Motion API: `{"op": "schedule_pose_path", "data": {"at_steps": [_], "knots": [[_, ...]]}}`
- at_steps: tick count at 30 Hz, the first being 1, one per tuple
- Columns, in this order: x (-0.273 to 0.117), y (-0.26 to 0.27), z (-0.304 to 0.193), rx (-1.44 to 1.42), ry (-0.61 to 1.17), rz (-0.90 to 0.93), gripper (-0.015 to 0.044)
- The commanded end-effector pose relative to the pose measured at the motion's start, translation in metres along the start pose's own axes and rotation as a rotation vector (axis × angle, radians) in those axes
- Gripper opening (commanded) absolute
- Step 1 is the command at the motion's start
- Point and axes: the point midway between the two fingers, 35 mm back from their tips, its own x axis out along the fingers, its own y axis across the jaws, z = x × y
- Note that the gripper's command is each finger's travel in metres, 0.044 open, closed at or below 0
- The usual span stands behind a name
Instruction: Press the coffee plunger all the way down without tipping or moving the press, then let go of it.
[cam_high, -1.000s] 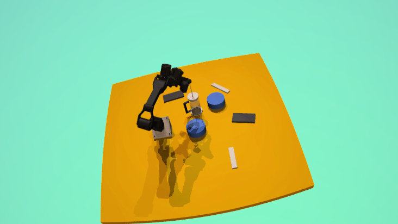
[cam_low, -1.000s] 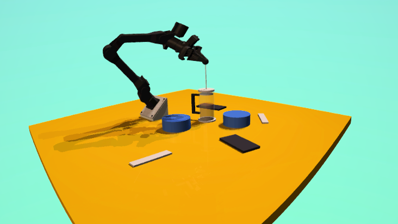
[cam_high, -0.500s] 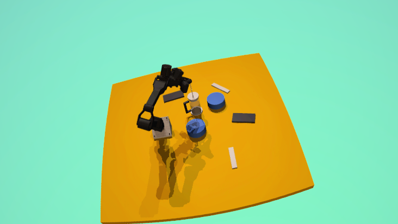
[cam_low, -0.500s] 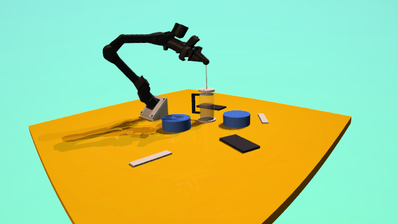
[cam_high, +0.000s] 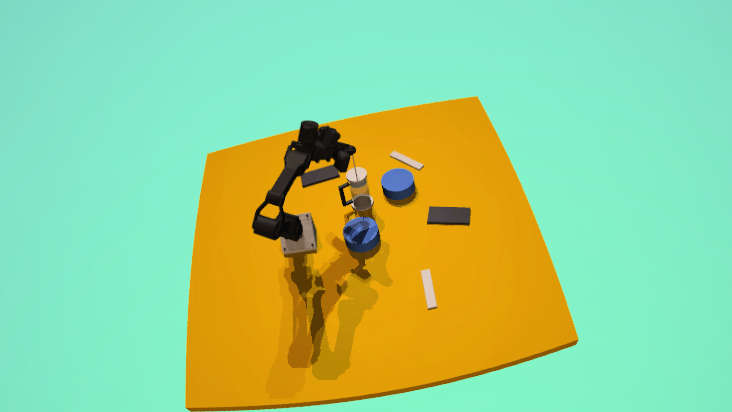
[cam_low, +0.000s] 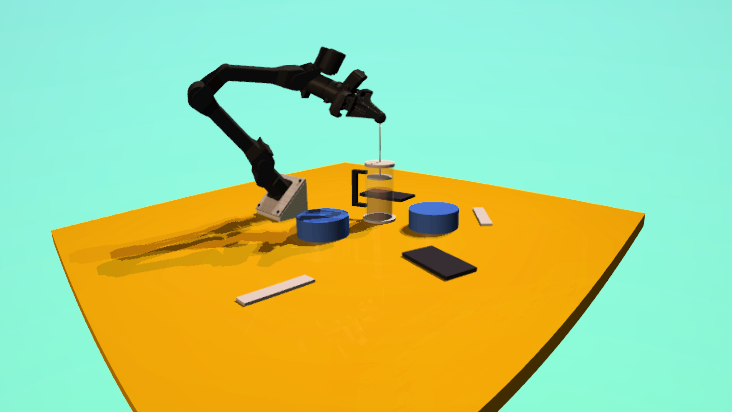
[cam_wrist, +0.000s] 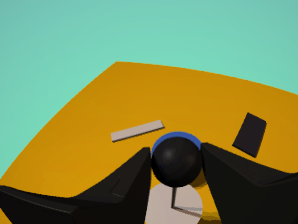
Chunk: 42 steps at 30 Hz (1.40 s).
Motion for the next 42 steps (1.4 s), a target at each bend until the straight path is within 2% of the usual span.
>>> {"op": "schedule_pose_path", "data": {"at_steps": [1, 42], "knots": [[0.009, 0.001, -0.019, -0.012, 0.038, 0.007, 0.0124], [0.048, -0.002, -0.067, -0.014, 0.035, 0.005, 0.0124]]}}
